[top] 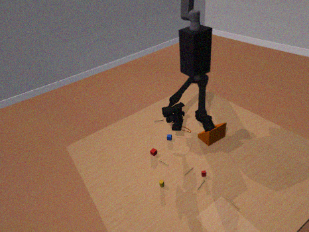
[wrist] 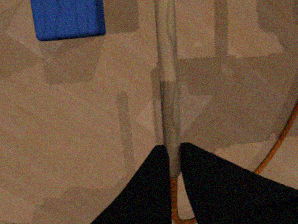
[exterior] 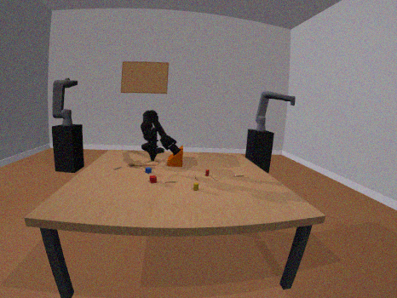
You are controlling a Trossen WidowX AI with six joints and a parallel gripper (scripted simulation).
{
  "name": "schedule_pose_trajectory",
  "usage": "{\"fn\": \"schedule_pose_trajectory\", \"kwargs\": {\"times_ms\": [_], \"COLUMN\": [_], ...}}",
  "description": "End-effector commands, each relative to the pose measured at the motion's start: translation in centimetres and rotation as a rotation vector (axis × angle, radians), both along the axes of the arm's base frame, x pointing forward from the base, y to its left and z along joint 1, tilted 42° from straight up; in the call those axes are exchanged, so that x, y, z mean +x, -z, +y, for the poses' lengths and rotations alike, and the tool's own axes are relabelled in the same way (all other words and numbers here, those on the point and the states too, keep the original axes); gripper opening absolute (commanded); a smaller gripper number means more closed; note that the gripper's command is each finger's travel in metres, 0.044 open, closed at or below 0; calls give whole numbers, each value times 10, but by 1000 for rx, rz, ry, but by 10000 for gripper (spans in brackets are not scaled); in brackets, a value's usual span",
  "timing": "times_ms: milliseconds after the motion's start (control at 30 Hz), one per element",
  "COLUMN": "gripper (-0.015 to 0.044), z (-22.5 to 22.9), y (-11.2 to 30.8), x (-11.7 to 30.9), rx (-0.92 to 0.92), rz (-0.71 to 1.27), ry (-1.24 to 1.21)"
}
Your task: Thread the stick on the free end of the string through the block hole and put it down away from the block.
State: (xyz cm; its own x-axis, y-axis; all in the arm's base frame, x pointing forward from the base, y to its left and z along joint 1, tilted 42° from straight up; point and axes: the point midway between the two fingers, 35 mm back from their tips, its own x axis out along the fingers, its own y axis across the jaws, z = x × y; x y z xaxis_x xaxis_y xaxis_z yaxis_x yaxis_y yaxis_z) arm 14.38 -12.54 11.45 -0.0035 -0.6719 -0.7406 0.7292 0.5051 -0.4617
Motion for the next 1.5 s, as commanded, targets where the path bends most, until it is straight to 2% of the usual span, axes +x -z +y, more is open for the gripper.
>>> {"fn": "schedule_pose_trajectory", "kwargs": {"times_ms": [0, 1467], "gripper": [0, 0], "z": [4, 32], "y": [3, 30], "x": [-3, -41], "rx": [5, 6], "rz": [-4, 1], "ry": [1, 2]}}
